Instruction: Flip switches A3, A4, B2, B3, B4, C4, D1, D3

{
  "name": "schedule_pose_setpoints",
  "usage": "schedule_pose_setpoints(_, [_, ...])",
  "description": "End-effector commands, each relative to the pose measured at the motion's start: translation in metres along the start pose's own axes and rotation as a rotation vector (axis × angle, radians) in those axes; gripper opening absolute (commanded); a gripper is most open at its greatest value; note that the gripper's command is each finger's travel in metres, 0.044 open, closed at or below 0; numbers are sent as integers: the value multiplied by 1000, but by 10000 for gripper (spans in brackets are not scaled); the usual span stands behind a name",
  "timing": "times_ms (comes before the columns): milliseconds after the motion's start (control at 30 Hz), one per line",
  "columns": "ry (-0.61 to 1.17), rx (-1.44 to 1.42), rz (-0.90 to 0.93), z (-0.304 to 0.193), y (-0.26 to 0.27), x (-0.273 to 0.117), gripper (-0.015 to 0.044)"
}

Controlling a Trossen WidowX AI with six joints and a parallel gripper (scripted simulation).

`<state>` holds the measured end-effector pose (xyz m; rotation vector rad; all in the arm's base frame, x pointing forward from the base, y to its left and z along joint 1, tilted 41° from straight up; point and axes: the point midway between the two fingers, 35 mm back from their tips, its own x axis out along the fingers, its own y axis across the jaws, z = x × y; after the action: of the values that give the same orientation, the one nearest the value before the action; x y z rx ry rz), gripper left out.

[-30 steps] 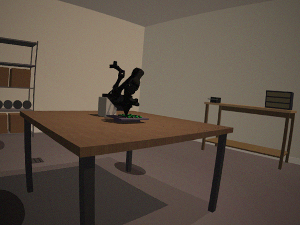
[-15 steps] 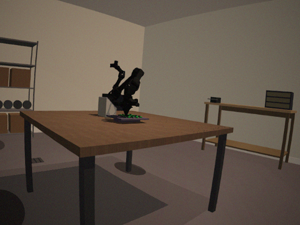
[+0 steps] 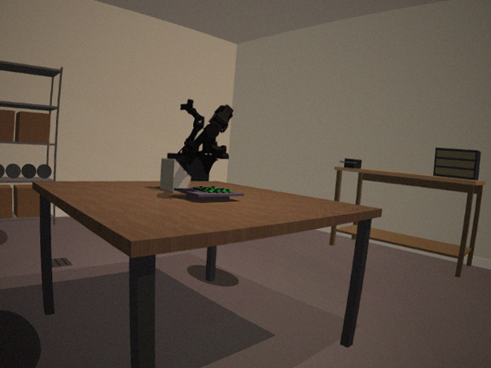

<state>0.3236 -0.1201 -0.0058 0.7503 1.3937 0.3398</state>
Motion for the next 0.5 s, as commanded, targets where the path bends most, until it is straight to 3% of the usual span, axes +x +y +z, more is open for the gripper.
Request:
schedule_pose_setpoints(0, [19,5,2,-24,0,2,0])
schedule_pose_setpoints(467, [45,5,4,-39,1,42,0])
